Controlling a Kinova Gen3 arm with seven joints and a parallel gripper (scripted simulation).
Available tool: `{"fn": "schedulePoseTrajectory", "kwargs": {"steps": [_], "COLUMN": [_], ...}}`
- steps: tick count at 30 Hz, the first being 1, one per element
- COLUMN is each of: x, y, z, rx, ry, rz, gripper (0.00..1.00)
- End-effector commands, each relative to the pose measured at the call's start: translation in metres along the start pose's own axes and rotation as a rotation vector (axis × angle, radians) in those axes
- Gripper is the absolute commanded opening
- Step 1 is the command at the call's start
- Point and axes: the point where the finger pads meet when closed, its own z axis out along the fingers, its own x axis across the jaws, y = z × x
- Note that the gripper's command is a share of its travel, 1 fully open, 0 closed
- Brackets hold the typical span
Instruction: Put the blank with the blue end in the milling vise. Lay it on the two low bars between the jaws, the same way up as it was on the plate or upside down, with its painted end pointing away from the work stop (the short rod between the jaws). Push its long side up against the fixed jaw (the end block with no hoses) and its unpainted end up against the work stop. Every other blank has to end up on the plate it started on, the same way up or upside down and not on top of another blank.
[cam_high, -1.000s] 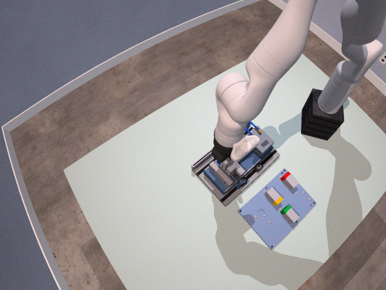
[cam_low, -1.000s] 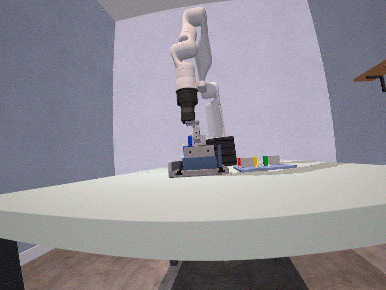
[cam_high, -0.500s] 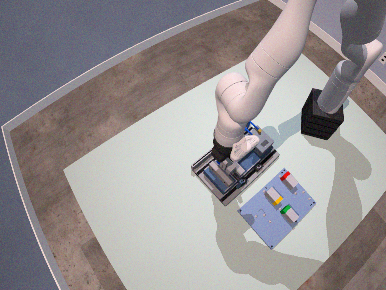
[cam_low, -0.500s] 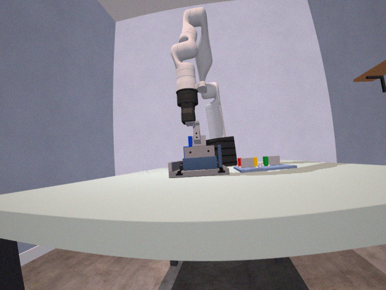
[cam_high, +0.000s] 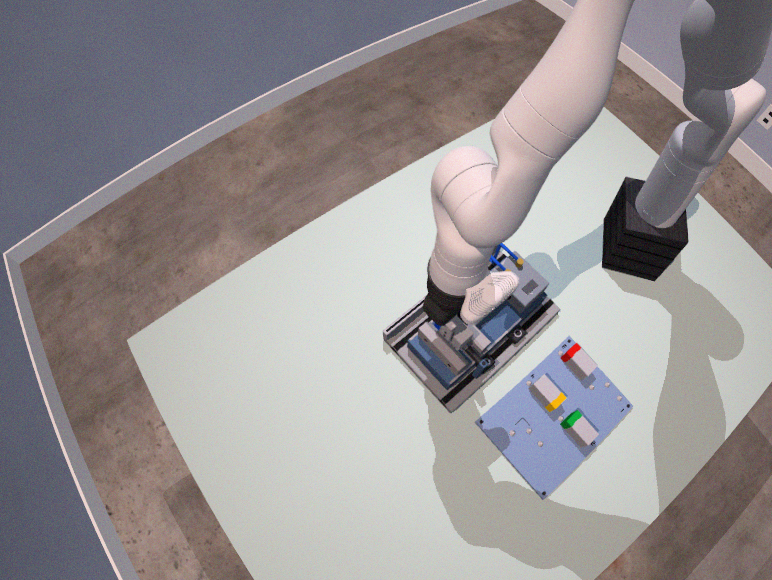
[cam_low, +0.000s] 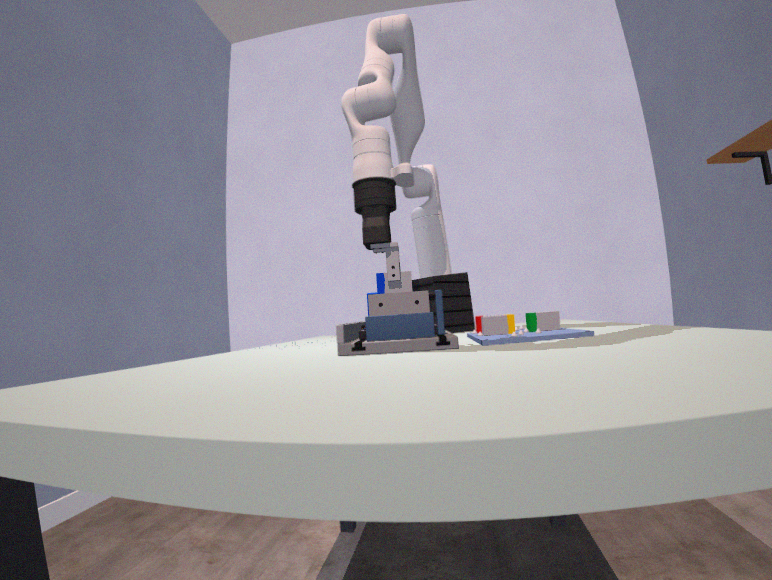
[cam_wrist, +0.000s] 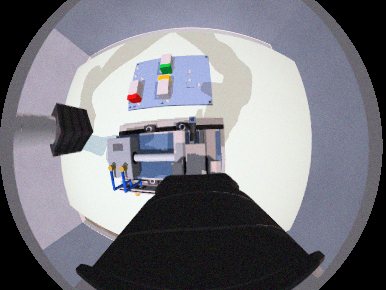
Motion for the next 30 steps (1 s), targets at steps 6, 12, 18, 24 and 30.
{"fn": "schedulePoseTrajectory", "kwargs": {"steps": [6, 12, 18, 24, 30], "x": [0.0007, 0.0007, 0.0008, 0.0008, 0.0008], "y": [0.0001, 0.0001, 0.0001, 0.0001, 0.0001], "z": [0.0000, 0.0006, 0.0008, 0.0014, 0.0019], "rx": [0.000, 0.000, 0.000, 0.000, 0.000], "ry": [0.002, 0.002, 0.002, 0.002, 0.002], "rz": [0.000, 0.000, 0.000, 0.000, 0.000], "gripper": [0.00, 0.00, 0.00, 0.00, 0.00]}}
